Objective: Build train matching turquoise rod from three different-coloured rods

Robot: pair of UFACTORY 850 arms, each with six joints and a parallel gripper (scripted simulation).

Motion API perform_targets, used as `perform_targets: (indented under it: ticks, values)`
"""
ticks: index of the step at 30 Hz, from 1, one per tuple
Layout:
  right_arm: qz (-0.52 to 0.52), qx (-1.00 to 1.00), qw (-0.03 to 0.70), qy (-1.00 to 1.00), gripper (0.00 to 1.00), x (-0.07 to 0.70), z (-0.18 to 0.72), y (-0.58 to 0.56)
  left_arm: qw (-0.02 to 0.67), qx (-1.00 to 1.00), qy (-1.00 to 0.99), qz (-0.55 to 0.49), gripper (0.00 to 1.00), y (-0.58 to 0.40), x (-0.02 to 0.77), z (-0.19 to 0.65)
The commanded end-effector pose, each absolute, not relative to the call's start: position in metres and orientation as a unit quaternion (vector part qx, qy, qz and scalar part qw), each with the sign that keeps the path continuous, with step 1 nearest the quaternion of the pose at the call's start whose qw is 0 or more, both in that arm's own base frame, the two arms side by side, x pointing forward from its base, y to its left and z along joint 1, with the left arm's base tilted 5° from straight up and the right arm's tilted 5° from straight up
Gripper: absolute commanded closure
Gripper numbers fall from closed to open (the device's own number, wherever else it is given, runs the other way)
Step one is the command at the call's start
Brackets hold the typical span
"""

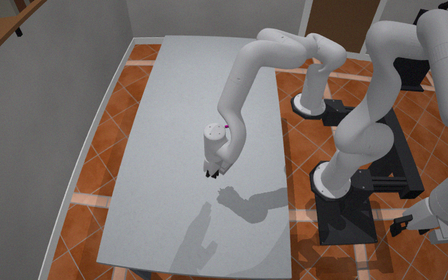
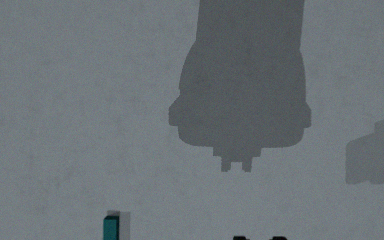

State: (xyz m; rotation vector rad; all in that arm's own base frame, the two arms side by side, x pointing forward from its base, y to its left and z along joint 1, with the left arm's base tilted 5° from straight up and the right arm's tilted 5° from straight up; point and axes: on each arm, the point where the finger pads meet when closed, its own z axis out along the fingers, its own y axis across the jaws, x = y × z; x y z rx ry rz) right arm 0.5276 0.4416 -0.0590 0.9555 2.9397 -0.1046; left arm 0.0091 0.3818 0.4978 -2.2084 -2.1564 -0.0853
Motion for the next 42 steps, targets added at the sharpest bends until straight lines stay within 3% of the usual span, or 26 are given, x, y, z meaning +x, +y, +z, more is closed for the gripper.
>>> perform_targets:
  ticks: [1,27,42]
  values:
    - [-0.032,0.309,0.025,0.950,0.94,0.528,-0.056,0.443,0.028,-0.715,-0.698,-0.028,0.00,0.382,0.009,0.499]
    - [-0.027,0.506,0.032,0.862,0.94,0.601,-0.040,0.267,0.028,-0.715,-0.698,-0.028,0.00,0.382,0.009,0.499]
    - [-0.027,0.508,0.032,0.860,0.94,0.602,-0.040,0.265,0.028,-0.715,-0.698,-0.028,0.00,0.382,0.009,0.499]
